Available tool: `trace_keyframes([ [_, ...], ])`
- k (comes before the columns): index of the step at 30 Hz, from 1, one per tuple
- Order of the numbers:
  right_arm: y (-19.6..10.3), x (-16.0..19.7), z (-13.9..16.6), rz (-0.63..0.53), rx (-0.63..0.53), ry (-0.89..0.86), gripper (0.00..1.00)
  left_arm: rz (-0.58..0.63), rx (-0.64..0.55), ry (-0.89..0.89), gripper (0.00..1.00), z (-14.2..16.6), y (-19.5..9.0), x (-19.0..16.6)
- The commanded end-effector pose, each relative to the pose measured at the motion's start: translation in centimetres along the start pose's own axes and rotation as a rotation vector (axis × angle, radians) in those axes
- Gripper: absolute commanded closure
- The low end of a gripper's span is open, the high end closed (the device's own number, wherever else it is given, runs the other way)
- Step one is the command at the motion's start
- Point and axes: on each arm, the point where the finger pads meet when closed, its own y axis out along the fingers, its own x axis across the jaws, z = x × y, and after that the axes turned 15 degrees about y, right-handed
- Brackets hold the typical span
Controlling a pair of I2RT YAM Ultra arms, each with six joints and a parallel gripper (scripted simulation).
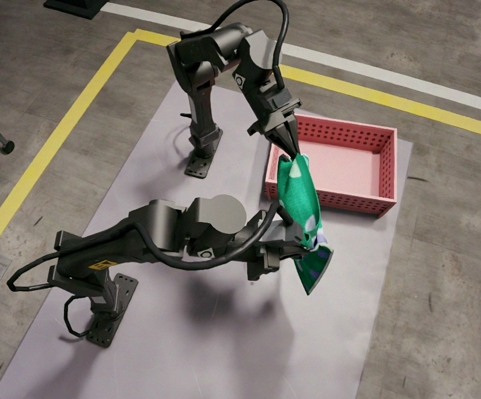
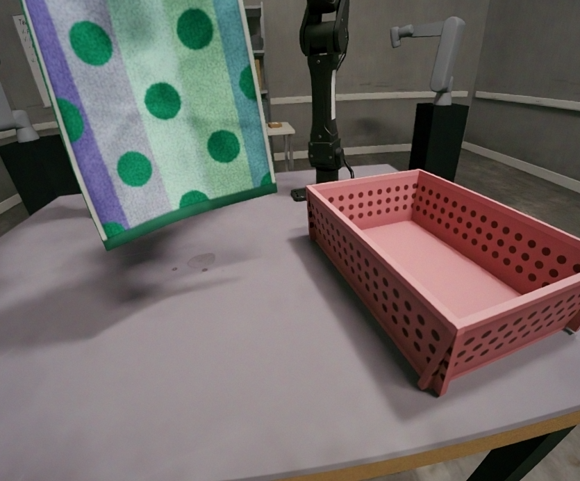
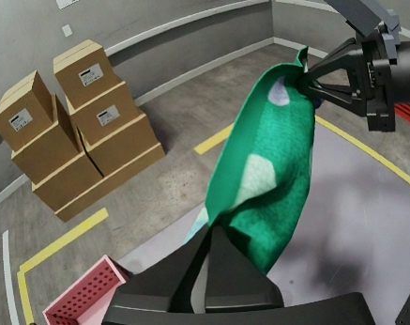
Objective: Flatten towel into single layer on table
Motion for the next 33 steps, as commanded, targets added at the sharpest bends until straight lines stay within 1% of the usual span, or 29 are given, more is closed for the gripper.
trace_keyframes([
  [1, -0.3, 0.2, -2.8, -0.002, -0.092, -0.004, 1.0, -0.052, -0.019, -0.032, 1.0, -1.0, -0.6, 1.5],
  [2, -0.2, 0.5, -3.6, -0.01, -0.117, -0.009, 1.0, -0.07, -0.032, -0.043, 1.0, -1.6, -0.8, 2.0],
  [4, -0.2, 0.5, -3.6, -0.01, -0.117, -0.006, 1.0, -0.07, -0.032, -0.043, 1.0, -1.6, -0.8, 2.0],
  [5, -0.1, 0.6, -4.1, -0.015, -0.133, -0.009, 1.0, -0.081, -0.041, -0.051, 1.0, -2.0, -0.9, 2.3],
  [10, -0.1, 0.7, -4.3, -0.016, -0.138, -0.007, 1.0, -0.085, -0.044, -0.053, 1.0, -2.1, -1.0, 2.4],
  [13, -1.0, 0.8, -4.8, -0.021, -0.154, -0.007, 1.0, -0.088, -0.054, -0.053, 1.0, -2.3, -1.5, 2.4],
  [30, -0.9, 0.8, -4.7, -0.02, -0.152, -0.007, 1.0, -0.088, -0.056, -0.053, 1.0, -2.3, -1.6, 2.4],
  [31, 0.2, 0.3, -4.6, -0.01, -0.147, -0.004, 1.0, -0.091, -0.045, -0.055, 1.0, -2.1, -0.7, 2.7],
  [33, 0.2, 0.3, -4.6, -0.01, -0.147, -0.004, 1.0, -0.091, -0.045, -0.055, 1.0, -2.1, -0.7, 2.7],
])
